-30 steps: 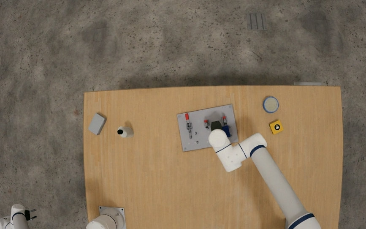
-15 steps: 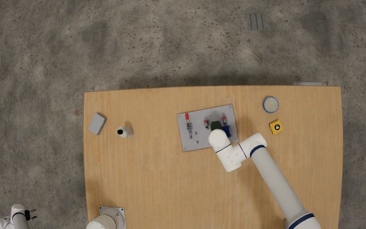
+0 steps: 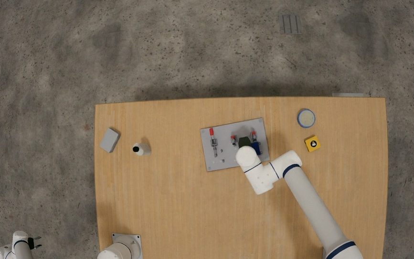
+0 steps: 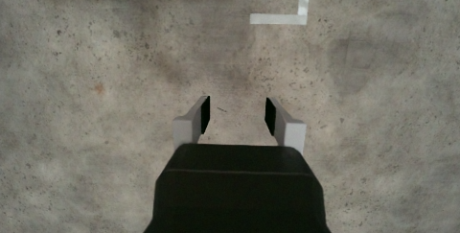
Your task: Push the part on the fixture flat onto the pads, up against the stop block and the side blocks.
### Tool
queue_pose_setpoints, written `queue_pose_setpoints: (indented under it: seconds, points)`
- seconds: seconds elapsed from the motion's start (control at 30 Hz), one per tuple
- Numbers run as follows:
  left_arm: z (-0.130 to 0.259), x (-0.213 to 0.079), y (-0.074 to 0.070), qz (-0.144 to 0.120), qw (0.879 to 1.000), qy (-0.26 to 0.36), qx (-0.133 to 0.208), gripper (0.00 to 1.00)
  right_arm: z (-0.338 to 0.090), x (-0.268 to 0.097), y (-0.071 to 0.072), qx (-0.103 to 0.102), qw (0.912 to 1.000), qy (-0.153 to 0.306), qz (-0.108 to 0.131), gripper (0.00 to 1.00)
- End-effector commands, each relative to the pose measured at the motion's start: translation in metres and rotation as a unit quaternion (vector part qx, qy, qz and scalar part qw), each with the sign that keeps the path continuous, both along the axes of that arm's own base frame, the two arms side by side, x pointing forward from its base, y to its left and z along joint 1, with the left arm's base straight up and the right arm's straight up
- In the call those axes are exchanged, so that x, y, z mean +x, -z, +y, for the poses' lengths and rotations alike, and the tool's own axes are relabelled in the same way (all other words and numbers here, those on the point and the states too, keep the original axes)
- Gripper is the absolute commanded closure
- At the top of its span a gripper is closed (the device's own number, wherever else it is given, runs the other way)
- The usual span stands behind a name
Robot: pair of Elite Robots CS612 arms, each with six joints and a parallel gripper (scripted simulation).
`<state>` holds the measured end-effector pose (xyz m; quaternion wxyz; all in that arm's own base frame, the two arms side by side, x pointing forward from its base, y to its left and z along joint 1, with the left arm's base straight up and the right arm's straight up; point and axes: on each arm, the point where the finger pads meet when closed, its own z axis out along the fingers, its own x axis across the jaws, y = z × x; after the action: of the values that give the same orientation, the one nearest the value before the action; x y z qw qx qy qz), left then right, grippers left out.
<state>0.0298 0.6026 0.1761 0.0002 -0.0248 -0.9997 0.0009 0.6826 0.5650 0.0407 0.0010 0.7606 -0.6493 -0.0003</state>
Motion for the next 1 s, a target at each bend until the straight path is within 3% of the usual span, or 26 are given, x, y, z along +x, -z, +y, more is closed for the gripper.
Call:
queue_pose_setpoints:
  seconds: [0.0,0.97]
  points:
    - [0.0007,0.0002,-0.0009,0.0,1.0,0.0,0.001,0.0,0.0004,0.0006,-0.0013,0.001,1.0,0.0,-0.001,1.0]
    - [0.0007,0.0002,-0.0009,0.0,1.0,0.0,0.001,0.0,-0.0036,0.0013,-0.0013,0.001,1.0,0.0,-0.001,1.0]
